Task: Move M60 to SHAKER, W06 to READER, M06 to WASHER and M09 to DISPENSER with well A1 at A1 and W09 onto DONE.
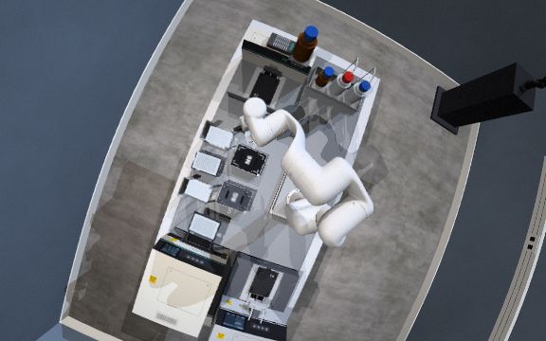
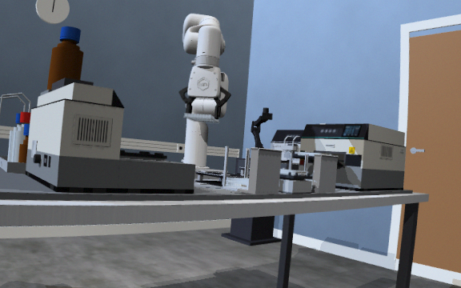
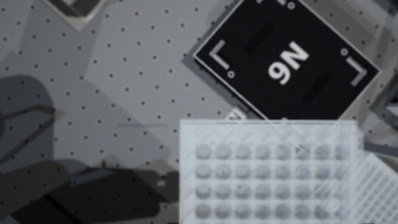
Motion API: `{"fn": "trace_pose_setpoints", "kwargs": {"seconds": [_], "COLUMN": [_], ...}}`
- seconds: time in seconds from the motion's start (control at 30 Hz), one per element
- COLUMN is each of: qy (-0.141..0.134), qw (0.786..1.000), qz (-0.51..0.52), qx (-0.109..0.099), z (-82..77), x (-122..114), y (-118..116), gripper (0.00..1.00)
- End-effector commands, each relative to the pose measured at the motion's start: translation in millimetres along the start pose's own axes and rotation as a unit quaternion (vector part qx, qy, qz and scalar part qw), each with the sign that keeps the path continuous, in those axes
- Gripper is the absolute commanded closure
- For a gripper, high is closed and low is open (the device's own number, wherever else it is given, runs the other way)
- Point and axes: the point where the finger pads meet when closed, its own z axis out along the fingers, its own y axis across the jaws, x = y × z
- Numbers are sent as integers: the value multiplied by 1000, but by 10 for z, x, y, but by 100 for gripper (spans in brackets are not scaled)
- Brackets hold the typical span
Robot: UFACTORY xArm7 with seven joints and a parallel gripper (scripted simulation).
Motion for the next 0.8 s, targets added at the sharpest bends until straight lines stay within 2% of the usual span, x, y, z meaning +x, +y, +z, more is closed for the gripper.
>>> {"fn": "trace_pose_setpoints", "kwargs": {"seconds": [0.0,0.43,0.77], "qy": [-1,-2,-2], "qw": [1000,998,995], "qz": [19,59,101], "qx": [0,0,0], "z": [-15,-16,-17], "x": [-141,-431,-743], "y": [-40,-149,-266], "gripper": [100,100,100]}}
